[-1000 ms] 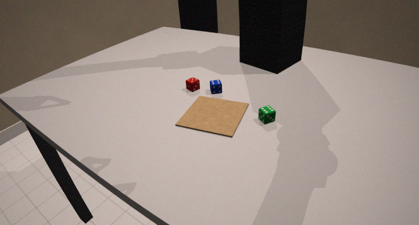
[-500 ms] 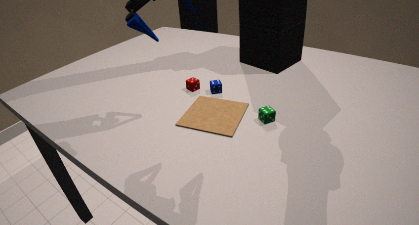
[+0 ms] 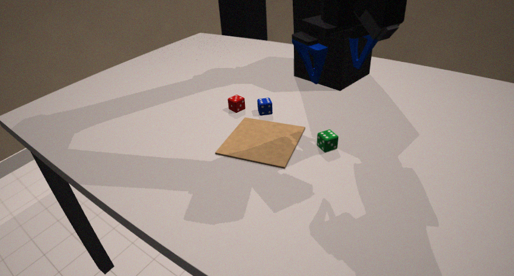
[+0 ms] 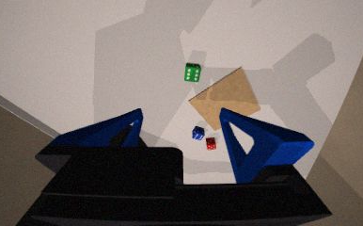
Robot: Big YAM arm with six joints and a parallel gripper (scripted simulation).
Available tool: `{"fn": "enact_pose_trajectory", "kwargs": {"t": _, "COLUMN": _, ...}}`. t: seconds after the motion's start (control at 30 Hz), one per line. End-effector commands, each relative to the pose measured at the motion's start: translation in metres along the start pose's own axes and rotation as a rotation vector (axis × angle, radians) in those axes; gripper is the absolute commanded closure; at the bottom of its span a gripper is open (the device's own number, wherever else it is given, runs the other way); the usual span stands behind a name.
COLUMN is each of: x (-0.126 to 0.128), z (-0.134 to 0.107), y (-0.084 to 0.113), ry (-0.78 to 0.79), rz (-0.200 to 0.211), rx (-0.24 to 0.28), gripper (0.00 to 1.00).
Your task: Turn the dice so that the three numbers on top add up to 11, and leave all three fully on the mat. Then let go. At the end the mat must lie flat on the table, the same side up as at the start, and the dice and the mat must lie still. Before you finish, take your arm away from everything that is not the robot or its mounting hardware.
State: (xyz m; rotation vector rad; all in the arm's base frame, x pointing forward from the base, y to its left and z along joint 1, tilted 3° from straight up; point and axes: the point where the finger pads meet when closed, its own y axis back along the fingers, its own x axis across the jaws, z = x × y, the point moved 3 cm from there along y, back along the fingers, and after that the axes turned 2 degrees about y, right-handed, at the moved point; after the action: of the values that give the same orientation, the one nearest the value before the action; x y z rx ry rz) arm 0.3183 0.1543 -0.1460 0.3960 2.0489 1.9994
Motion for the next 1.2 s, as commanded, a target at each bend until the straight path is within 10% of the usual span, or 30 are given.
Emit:
{"fn": "enact_pose_trajectory", "kwargs": {"t": 0.0, "x": -0.027, "z": 0.005, "y": 0.017, "ry": -0.126, "rz": -0.078, "rx": -0.071, "gripper": 0.00}}
{"fn": "enact_pose_trajectory", "kwargs": {"t": 0.73, "x": -0.024, "z": 0.017, "y": 0.018, "ry": -0.130, "rz": -0.095, "rx": -0.089, "gripper": 0.00}}
{"fn": "enact_pose_trajectory", "kwargs": {"t": 1.17, "x": -0.018, "z": 0.010, "y": -0.012, "ry": -0.585, "rz": -0.055, "rx": -0.072, "gripper": 0.00}}
